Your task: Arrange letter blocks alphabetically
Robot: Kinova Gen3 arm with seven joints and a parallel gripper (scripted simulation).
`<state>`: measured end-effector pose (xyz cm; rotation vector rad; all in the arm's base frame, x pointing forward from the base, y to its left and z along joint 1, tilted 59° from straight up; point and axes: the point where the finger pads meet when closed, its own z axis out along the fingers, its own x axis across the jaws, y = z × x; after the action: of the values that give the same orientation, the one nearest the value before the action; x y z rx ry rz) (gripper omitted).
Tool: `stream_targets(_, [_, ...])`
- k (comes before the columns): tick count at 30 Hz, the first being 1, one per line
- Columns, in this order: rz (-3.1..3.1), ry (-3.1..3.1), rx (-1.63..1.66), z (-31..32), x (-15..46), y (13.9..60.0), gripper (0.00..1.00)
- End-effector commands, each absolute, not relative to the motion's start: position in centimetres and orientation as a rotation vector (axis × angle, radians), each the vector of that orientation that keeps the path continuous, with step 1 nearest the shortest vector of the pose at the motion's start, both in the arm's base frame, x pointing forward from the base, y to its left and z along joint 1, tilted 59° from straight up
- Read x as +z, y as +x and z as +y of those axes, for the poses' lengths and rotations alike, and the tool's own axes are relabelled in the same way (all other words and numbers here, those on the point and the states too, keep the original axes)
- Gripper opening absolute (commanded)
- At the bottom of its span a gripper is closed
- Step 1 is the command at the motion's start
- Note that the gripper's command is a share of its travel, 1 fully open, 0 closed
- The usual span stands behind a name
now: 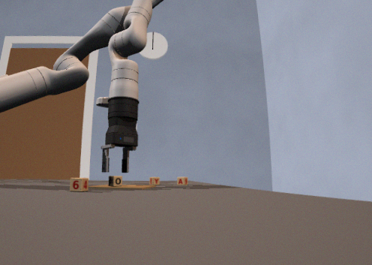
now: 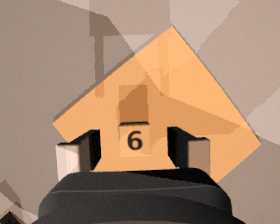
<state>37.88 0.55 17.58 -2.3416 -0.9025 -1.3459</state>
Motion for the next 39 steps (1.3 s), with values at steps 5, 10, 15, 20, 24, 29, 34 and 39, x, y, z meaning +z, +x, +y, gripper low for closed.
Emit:
stream_targets(5, [-0.901,-2.342,-1.343,0.7,17.5,37.8,1.00])
stream_targets(10, [-0.907,-2.342,-1.346,0.8,17.5,38.0,1.00])
stream_targets(15, [-0.908,-2.341,-1.345,1.0,17.3,38.1,1.00])
stream_targets(20, [-0.908,-2.341,-1.344,1.2,17.0,38.4,1.00])
stream_targets(24, [-0.914,-2.337,-1.340,1.7,16.8,38.7,1.00])
stream_targets(29, [-0.914,-2.336,-1.339,2.2,16.3,39.2,1.00])
stream_targets(34, [-0.914,-2.336,-1.339,2.4,16.1,39.4,1.00])
stream_targets(39, [-0.913,-2.335,-1.342,2.7,15.9,39.8,1.00])
